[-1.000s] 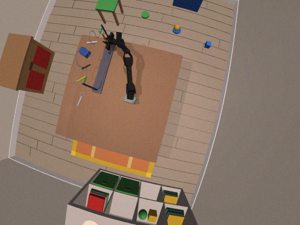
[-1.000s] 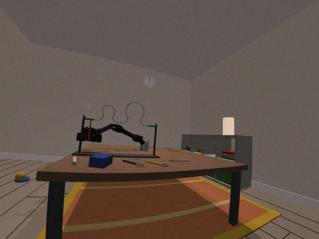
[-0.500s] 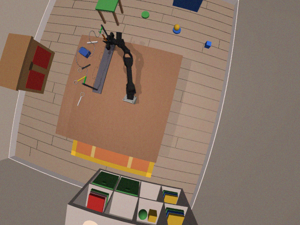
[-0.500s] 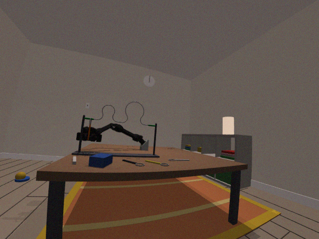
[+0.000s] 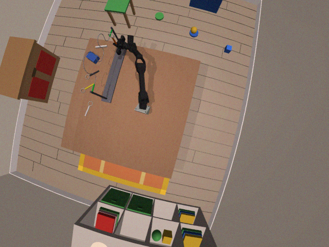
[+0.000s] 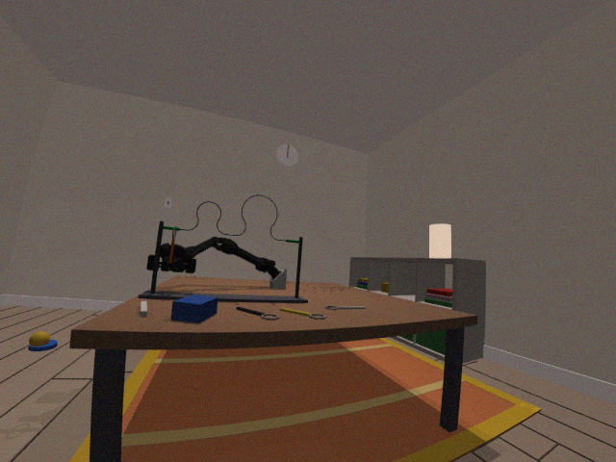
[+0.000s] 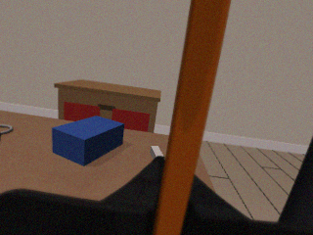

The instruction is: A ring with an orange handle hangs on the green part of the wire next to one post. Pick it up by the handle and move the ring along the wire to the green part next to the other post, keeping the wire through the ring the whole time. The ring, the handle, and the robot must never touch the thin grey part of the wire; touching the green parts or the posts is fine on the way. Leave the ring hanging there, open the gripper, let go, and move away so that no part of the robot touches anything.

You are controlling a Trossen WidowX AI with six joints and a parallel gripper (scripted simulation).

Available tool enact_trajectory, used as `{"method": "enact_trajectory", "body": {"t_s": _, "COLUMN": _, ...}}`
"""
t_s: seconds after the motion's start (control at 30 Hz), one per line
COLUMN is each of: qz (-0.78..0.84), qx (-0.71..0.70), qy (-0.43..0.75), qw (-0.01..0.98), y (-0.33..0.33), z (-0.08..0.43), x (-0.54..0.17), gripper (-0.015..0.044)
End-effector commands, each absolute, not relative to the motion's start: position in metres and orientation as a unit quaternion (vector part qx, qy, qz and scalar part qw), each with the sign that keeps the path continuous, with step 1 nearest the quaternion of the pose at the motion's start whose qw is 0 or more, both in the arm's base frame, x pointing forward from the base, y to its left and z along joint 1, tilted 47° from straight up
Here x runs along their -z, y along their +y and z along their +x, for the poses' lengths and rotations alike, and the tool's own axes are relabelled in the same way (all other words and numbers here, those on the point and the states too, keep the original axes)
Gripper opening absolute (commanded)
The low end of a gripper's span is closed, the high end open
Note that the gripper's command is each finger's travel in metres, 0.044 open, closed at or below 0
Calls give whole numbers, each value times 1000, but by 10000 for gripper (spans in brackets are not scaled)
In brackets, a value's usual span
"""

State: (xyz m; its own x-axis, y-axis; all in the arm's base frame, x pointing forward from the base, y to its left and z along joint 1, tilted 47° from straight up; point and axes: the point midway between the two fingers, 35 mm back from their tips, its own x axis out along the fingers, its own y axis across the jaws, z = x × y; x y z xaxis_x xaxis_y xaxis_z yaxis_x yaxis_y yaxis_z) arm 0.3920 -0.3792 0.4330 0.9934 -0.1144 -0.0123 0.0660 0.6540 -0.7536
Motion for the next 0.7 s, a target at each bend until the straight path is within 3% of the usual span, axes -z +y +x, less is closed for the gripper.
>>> {"method": "enact_trajectory", "body": {"t_s": 0.0, "qz": -412, "qx": 50, "qy": 29, "qw": 909, "y": -377, "z": 392, "x": -435, "gripper": -150}}
{"method": "enact_trajectory", "body": {"t_s": 0.67, "qz": -411, "qx": 48, "qy": 29, "qw": 910, "y": -366, "z": 394, "x": -442, "gripper": -150}}
